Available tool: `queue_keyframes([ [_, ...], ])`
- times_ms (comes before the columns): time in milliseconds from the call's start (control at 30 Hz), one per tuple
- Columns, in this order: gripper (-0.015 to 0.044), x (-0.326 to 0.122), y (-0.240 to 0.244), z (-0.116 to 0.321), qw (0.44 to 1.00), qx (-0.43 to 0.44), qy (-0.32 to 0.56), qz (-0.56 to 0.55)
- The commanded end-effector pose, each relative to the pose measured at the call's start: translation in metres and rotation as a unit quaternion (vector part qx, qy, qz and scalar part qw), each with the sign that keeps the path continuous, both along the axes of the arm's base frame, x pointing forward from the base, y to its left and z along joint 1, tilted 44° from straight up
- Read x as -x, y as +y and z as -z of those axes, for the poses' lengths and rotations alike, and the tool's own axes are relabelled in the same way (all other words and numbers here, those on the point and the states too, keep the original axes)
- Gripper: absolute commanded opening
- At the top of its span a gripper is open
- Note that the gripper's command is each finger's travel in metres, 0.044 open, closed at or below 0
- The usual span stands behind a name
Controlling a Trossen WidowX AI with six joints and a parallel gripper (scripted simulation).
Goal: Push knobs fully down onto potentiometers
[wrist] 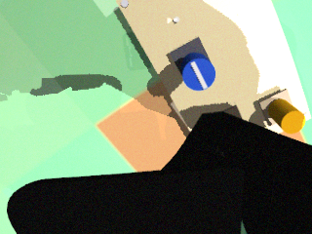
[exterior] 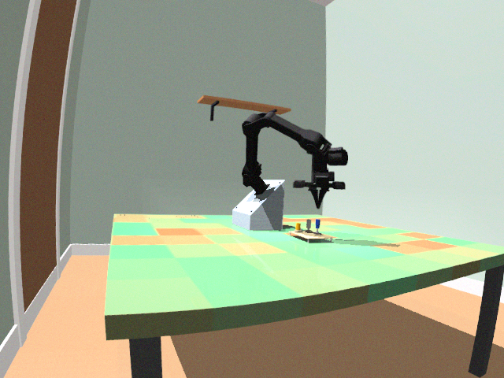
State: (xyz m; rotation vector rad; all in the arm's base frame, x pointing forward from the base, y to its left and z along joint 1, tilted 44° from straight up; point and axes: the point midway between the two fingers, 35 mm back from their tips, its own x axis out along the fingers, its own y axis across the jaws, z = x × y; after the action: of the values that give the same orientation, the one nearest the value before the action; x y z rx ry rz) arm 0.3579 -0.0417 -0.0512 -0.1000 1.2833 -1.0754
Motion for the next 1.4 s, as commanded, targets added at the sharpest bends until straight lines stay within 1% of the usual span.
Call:
queue_keyframes([
  [0,0.0,-0.003,0.0,-0.002,0.998,-0.009,0.052,-0.046],
  [300,0.0,-0.011,-0.001,-0.009,0.977,-0.026,0.153,-0.143],
  [467,0.0,-0.011,-0.001,-0.009,0.977,-0.026,0.155,-0.145],
  [600,0.0,-0.009,-0.015,0.005,0.977,-0.026,0.155,-0.145],
  [1367,0.0,-0.006,-0.029,0.02,0.977,-0.026,0.155,-0.145],
])
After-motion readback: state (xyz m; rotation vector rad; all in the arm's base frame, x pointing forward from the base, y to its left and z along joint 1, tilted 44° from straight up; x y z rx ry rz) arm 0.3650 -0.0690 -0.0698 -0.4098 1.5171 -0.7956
